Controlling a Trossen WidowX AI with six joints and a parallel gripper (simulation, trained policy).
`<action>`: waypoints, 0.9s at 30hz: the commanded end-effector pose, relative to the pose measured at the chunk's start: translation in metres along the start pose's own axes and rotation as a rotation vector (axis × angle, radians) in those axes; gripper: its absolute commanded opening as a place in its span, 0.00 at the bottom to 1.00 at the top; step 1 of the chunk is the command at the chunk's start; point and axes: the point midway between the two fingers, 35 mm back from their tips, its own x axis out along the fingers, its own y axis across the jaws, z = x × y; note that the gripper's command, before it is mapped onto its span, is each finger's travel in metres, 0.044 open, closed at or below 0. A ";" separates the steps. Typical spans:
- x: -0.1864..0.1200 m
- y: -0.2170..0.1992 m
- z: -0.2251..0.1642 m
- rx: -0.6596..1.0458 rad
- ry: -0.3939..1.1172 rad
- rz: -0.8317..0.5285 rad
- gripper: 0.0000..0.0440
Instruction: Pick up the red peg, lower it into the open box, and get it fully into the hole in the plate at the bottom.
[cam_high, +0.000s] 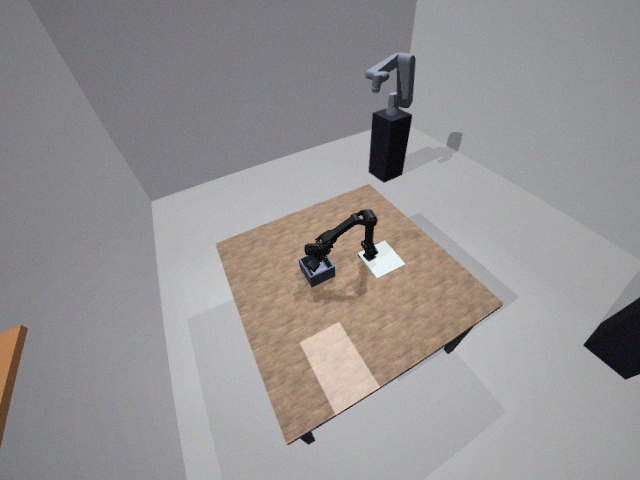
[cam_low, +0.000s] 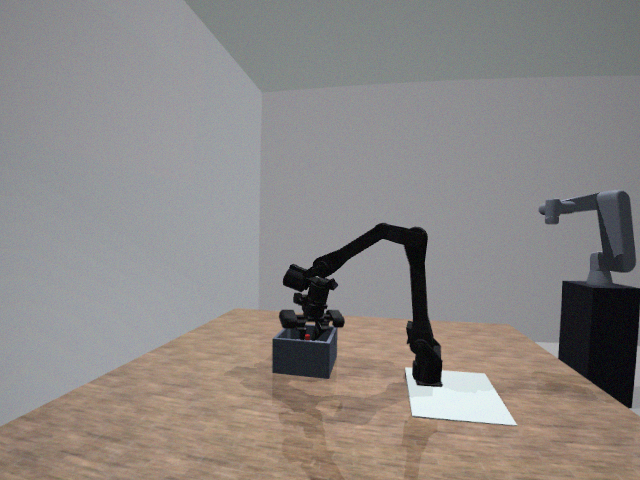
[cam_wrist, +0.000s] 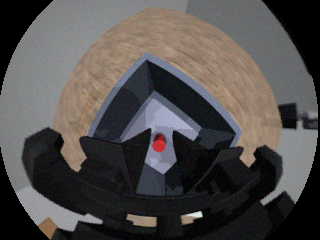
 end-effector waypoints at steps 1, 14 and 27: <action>-0.002 0.006 0.013 -0.024 -0.016 -0.006 0.38; -0.005 0.022 0.044 -0.073 -0.011 -0.011 0.36; -0.002 0.020 0.071 -0.088 0.009 -0.033 0.33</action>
